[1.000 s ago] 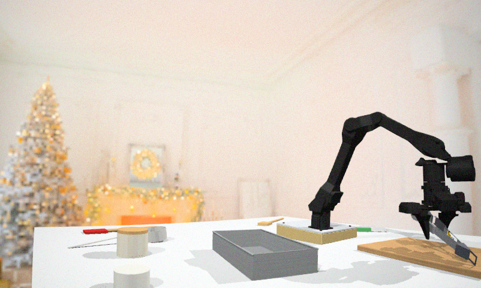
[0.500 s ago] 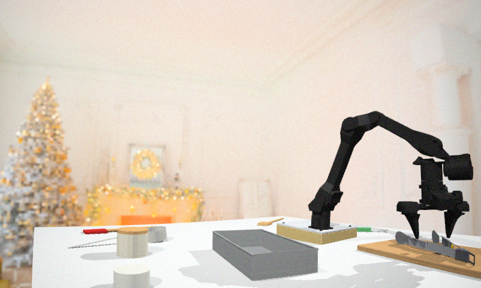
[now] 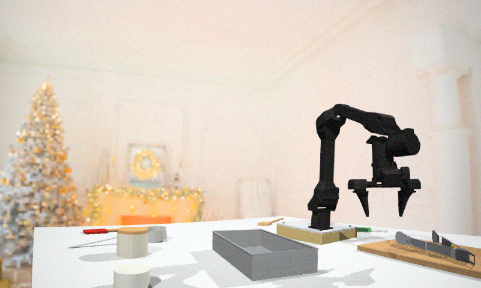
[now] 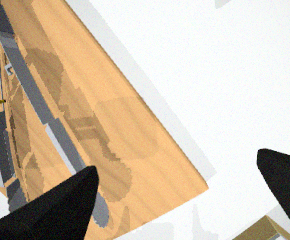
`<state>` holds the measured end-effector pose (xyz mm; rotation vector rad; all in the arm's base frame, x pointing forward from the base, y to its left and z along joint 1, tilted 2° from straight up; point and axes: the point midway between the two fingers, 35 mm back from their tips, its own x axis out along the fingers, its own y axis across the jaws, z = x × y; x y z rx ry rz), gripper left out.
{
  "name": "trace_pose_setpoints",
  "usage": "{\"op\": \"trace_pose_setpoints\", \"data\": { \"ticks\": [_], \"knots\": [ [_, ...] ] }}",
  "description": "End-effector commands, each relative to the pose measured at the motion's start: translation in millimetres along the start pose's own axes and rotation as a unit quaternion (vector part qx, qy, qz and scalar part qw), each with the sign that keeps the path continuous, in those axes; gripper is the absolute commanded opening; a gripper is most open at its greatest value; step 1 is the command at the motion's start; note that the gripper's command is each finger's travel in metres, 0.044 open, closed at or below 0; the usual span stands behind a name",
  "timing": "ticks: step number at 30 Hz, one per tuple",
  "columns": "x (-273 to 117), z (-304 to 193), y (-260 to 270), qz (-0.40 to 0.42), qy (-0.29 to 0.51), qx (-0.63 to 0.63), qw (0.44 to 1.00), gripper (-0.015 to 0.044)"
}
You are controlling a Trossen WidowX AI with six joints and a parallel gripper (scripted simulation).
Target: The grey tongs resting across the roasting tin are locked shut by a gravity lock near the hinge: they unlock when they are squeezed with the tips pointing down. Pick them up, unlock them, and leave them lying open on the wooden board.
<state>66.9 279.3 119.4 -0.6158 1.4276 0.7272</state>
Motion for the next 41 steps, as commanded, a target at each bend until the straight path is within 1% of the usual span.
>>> {"op": "trace_pose_setpoints", "data": {
  "ticks": [1, 6, 8, 41],
  "knots": [
    [-5.2, -3.4, -3.2, 0.001, 0.004, -0.004, 1.0, 0.044],
    [-43.2, -3.0, -1.7, 0.001, -0.001, 0.001, 1.0, 0.044],
    [-50.8, -3.6, -1.7, 0.001, -0.002, 0.002, 1.0, 0.044],
    [-50.8, -3.6, -1.7, 0.001, -0.002, 0.002, 1.0, 0.044]
  ]
}}
